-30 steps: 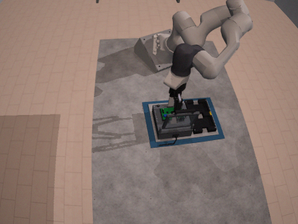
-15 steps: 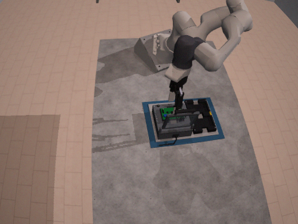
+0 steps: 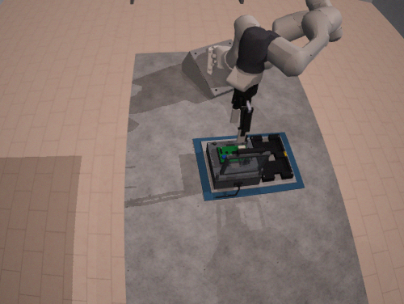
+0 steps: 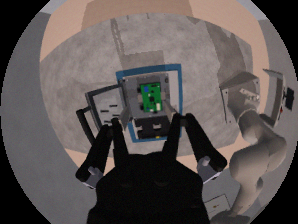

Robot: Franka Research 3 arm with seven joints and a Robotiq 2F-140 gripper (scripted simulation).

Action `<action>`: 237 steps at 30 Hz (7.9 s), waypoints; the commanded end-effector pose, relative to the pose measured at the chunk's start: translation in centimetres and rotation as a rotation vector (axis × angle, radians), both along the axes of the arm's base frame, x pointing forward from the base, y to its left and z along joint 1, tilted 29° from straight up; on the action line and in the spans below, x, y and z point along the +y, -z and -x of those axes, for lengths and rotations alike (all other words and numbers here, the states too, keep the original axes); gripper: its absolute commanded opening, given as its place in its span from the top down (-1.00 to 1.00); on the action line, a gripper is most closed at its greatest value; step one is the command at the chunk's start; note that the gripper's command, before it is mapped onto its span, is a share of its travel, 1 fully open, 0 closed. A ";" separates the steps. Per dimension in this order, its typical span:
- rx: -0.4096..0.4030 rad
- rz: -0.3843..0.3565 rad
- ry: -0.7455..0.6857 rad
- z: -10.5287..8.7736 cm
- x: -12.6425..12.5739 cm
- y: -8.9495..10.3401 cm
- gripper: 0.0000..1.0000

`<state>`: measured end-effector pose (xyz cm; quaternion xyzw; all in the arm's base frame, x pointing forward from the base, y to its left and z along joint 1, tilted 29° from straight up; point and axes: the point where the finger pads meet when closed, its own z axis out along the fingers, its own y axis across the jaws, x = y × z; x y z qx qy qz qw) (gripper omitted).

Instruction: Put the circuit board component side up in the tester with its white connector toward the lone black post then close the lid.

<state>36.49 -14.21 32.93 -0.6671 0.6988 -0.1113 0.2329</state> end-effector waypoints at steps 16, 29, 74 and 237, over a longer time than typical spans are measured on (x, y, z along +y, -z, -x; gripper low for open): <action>0.029 -0.028 0.000 4.5 -0.6 -6.8 -0.16; 0.029 -0.028 0.000 5.3 -0.9 -8.4 -0.16; 0.029 -0.028 0.000 5.3 -0.9 -8.6 0.40; 0.029 -0.028 0.000 -9.1 -1.7 -12.0 0.40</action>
